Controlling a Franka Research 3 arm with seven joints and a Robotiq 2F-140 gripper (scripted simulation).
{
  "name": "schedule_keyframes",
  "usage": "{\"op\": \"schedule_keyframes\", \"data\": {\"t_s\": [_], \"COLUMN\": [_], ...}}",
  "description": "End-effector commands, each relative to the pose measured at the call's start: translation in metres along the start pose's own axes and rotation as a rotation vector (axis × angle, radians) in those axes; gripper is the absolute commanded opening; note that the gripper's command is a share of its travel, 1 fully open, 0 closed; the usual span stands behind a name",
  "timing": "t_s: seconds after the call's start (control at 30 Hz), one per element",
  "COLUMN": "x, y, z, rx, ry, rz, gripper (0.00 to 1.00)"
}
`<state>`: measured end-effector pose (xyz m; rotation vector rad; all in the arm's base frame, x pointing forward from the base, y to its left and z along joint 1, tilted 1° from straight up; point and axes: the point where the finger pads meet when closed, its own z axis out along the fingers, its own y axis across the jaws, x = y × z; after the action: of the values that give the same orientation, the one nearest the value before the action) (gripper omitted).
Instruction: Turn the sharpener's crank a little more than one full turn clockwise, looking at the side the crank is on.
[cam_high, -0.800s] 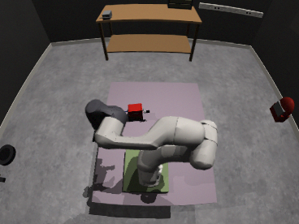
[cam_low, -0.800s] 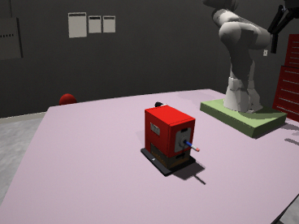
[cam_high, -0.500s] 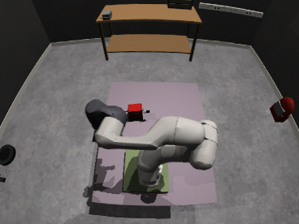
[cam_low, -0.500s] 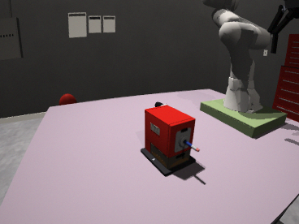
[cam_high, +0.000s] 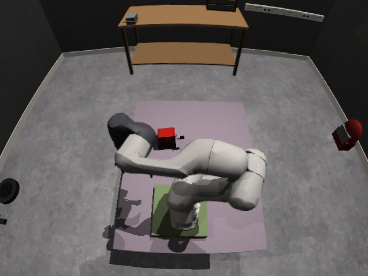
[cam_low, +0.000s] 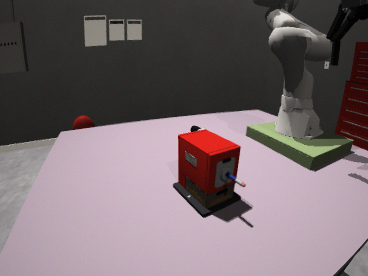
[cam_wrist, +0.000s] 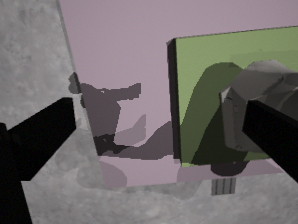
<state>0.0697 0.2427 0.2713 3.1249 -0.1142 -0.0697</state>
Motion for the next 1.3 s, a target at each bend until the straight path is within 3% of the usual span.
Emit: {"op": "schedule_keyframes", "data": {"t_s": [0.0,0.23,0.3,0.33,0.7,0.8,0.87,0.9,1.27], "x": [0.038,0.108,0.108,0.132,0.235,0.262,0.262,0.282,0.359], "y": [-0.017,-0.021,-0.021,-0.018,0.018,0.035,0.035,0.050,0.136], "z": [0.001,0.008,0.008,0.011,0.032,0.038,0.038,0.044,0.071], "rx": [0.025,0.046,0.046,0.052,0.068,0.069,0.069,0.069,0.058], "ry": [-0.012,-0.032,-0.032,-0.036,-0.034,-0.029,-0.029,-0.023,0.018], "rz": [0.138,0.359,0.359,0.433,0.750,0.834,0.834,0.902,1.188], "gripper": [1.00,1.00,1.00,1.00,1.00,1.00,1.00,1.00,1.00]}}
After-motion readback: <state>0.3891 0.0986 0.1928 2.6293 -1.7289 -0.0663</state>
